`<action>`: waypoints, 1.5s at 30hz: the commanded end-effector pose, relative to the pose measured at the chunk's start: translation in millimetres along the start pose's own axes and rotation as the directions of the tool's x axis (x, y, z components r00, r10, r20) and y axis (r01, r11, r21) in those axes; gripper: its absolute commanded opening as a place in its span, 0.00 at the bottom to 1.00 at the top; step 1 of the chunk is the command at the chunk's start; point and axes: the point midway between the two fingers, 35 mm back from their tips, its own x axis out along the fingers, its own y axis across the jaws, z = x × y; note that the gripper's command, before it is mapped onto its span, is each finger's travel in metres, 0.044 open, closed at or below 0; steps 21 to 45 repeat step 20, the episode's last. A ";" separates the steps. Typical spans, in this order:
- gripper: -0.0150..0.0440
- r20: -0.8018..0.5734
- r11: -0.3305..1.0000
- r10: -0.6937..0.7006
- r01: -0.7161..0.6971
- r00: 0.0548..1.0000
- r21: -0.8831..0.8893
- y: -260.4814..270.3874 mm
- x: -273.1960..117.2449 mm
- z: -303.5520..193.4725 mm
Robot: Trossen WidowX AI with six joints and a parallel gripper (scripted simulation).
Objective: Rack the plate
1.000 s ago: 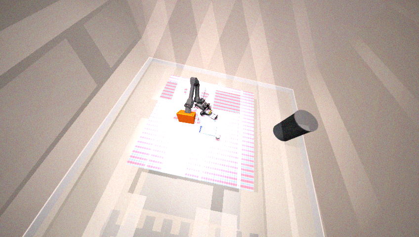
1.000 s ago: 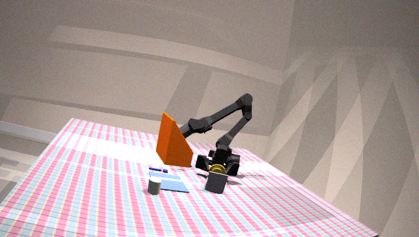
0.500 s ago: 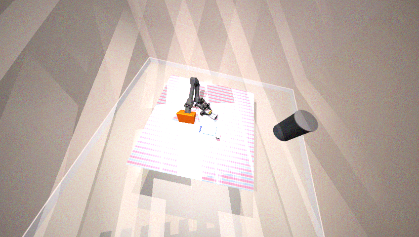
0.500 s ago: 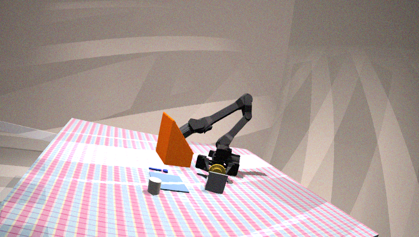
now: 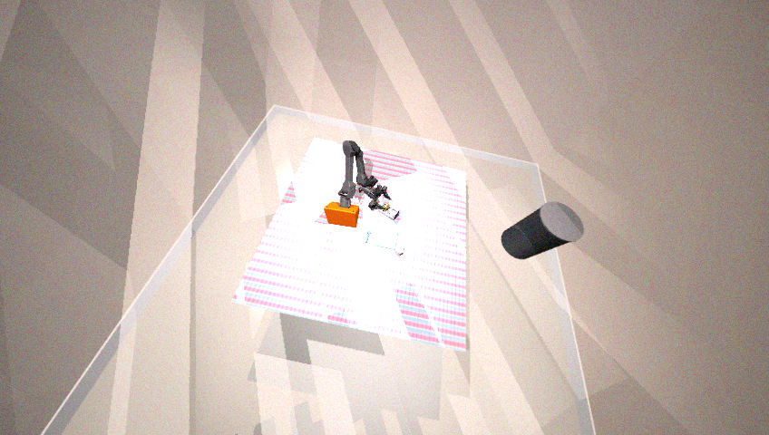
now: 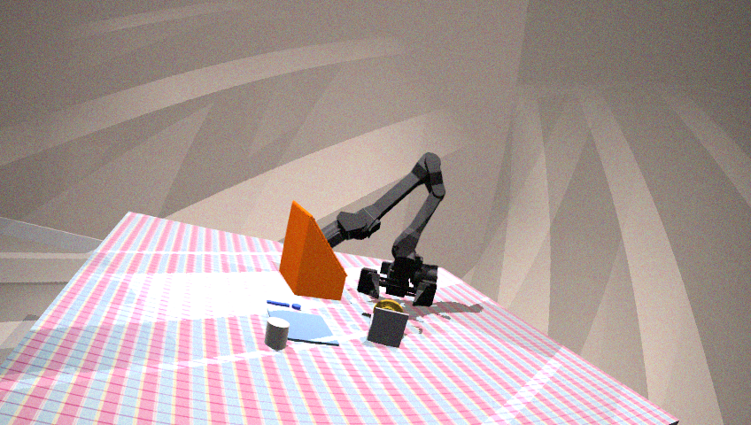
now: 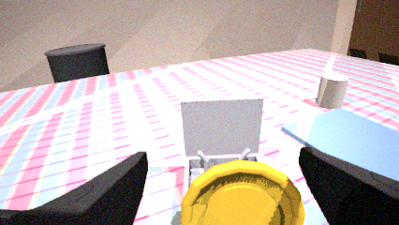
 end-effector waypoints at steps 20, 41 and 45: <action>0.93 -0.021 0.973 -0.106 0.099 0.994 -0.207 -3.0 6.0 89.9; 0.93 -0.021 0.973 -0.106 0.099 0.994 -0.207 -3.0 6.0 89.9; 0.93 -0.021 0.973 -0.106 0.099 0.994 -0.207 -3.0 6.0 89.9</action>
